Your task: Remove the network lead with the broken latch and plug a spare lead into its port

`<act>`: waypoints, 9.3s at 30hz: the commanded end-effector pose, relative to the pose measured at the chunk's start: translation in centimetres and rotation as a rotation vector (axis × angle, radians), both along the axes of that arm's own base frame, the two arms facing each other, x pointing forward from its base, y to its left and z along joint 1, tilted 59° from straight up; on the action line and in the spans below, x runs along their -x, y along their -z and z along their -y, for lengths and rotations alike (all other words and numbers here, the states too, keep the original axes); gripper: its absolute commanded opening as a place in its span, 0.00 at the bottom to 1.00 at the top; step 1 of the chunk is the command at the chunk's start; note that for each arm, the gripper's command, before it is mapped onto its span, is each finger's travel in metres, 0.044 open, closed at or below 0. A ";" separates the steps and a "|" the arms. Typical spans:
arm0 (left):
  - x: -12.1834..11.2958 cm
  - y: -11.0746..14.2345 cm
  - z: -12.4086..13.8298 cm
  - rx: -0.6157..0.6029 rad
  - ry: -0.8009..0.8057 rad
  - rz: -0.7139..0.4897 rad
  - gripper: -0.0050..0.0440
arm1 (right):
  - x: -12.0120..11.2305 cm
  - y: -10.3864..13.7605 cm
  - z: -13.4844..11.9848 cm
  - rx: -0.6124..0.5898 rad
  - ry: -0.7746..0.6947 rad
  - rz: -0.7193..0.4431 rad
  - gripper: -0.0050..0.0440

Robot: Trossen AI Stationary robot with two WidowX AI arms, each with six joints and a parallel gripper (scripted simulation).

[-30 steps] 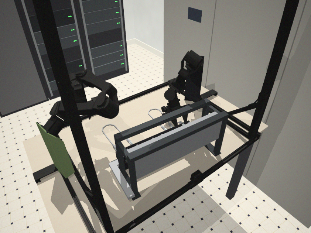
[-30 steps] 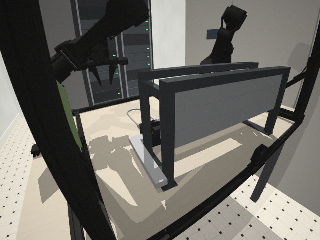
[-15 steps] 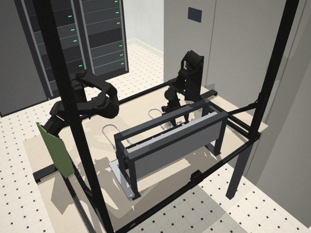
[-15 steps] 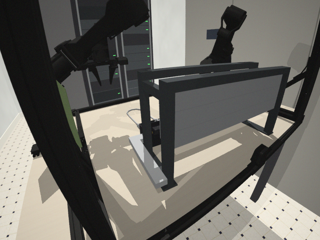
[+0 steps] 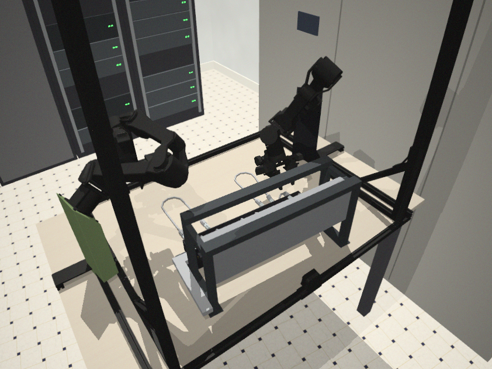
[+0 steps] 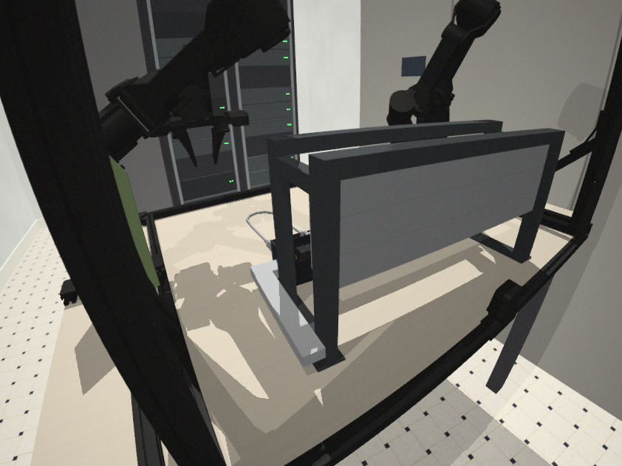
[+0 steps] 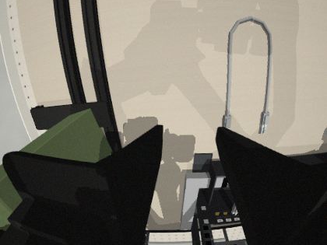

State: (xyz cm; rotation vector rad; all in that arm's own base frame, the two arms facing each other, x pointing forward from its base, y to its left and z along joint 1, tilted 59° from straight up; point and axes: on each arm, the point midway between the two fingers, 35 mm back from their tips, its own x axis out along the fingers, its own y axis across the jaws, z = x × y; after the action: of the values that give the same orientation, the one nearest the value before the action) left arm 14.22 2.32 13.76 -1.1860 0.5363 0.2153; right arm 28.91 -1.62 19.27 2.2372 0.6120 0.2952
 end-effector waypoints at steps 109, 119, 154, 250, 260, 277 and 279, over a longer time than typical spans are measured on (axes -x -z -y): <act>0.0 0.0 0.0 0.000 0.000 0.000 0.46 | -9.1 4.5 8.4 -0.033 0.098 -0.275 0.46; 0.0 0.0 0.0 0.000 0.000 0.000 0.46 | -9.1 4.5 8.4 -0.033 0.098 -0.275 0.46; 0.0 0.0 0.0 0.000 0.000 0.000 0.46 | -9.1 4.5 8.4 -0.033 0.098 -0.275 0.46; 0.0 0.0 0.0 0.000 0.000 0.000 0.46 | -1.3 -0.3 9.6 -0.032 0.098 -0.269 0.21; 0.0 0.0 0.0 0.000 0.000 0.000 0.46 | -1.3 -0.3 9.6 -0.032 0.098 -0.269 0.21; 0.0 0.0 0.0 0.000 0.000 0.000 0.46 | -2.3 -2.6 4.2 -0.061 0.112 -0.278 0.21; 0.0 0.0 0.0 0.000 0.000 0.000 0.46 | -2.3 -2.6 4.2 -0.061 0.112 -0.278 0.21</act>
State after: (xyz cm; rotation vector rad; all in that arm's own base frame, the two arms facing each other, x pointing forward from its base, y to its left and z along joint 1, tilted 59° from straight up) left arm 14.22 2.32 13.76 -1.1861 0.5364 0.2153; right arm 31.21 -5.92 21.84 2.3807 0.6272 -0.0557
